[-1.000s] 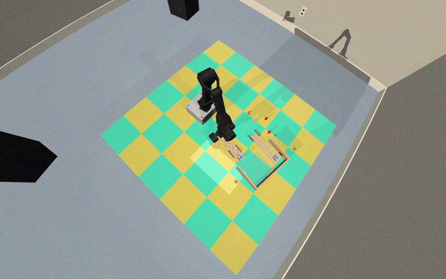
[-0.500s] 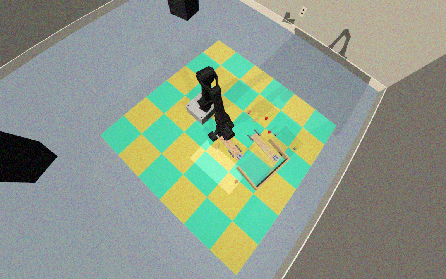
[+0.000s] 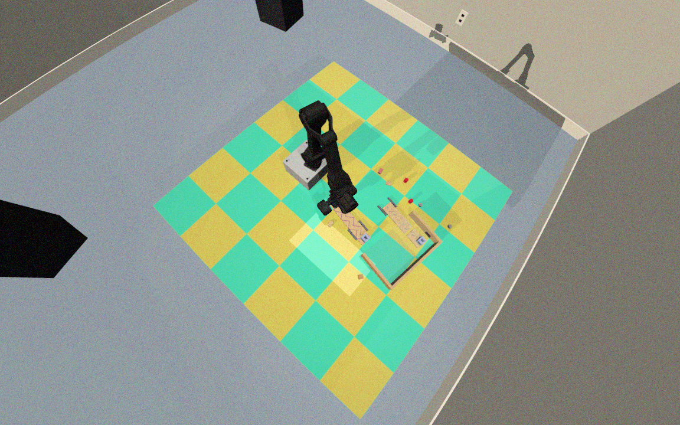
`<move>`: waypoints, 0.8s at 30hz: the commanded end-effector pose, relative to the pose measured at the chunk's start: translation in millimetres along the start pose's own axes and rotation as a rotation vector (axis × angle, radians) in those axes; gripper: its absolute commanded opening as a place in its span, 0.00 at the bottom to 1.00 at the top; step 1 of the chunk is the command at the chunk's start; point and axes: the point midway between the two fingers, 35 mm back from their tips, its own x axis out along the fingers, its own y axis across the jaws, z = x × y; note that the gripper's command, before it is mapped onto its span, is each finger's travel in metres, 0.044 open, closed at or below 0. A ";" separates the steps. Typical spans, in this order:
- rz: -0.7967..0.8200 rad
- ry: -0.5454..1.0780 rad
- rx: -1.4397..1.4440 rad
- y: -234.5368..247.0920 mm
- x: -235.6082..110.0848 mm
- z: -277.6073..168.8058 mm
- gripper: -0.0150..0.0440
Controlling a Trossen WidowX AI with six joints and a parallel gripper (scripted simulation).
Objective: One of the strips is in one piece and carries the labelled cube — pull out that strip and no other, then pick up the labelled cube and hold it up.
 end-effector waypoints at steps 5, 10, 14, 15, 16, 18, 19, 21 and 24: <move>0.006 0.031 -0.005 1.3 3.8 -10.2 0.25; 0.000 0.002 0.000 0.0 -2.1 0.4 0.25; 0.006 0.028 -0.005 -0.5 -39.4 2.9 0.25; 0.006 0.030 -0.005 -0.5 -41.8 2.8 0.25; 0.006 0.030 -0.005 -0.5 -41.8 2.8 0.25; 0.006 0.030 -0.005 -0.5 -41.8 2.8 0.25; 0.006 0.030 -0.005 -0.5 -41.8 2.8 0.25; 0.006 0.030 -0.032 -0.6 -40.4 9.7 0.34; 0.007 0.028 -0.086 -0.6 -39.8 27.2 0.48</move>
